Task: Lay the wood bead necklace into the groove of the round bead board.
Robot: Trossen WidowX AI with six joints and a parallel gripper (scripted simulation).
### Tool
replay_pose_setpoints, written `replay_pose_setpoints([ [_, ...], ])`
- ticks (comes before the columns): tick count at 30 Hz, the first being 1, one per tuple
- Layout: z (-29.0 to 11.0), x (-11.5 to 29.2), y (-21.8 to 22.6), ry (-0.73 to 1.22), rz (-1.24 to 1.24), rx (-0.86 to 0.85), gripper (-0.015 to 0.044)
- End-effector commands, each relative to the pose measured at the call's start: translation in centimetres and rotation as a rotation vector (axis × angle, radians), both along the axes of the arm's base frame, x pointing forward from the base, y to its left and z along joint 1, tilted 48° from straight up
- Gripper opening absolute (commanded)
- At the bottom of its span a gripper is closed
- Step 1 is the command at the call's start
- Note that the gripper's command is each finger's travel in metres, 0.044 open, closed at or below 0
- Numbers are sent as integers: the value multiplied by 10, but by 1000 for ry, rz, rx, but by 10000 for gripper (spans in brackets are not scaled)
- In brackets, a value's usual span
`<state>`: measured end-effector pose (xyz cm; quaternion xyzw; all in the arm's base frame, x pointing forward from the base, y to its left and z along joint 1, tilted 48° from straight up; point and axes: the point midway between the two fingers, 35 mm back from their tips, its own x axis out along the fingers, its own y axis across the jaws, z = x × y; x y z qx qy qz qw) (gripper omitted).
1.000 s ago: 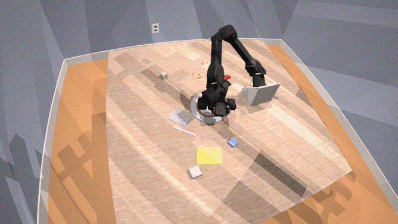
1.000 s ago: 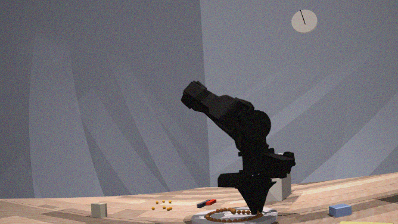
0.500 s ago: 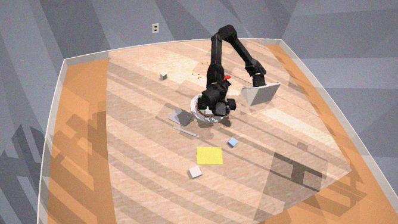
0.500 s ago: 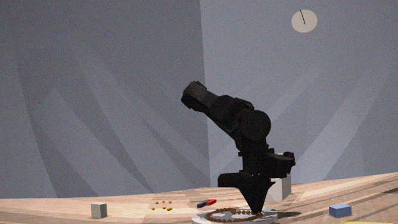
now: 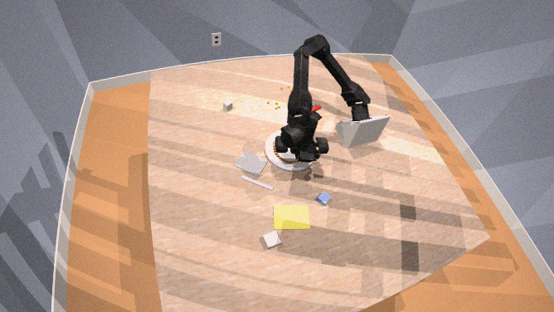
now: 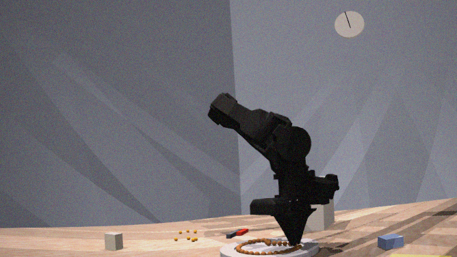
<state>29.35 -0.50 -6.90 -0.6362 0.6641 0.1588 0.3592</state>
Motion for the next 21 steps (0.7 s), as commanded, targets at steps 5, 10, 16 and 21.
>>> replay_pose_setpoints([
  [5,0,0,0,-1,0,0,0],
  [10,0,0,0,-1,0,0,0],
  [16,1,0,1,0,0,0,0],
  [21,4,-2,4,7,3,-5,0],
])
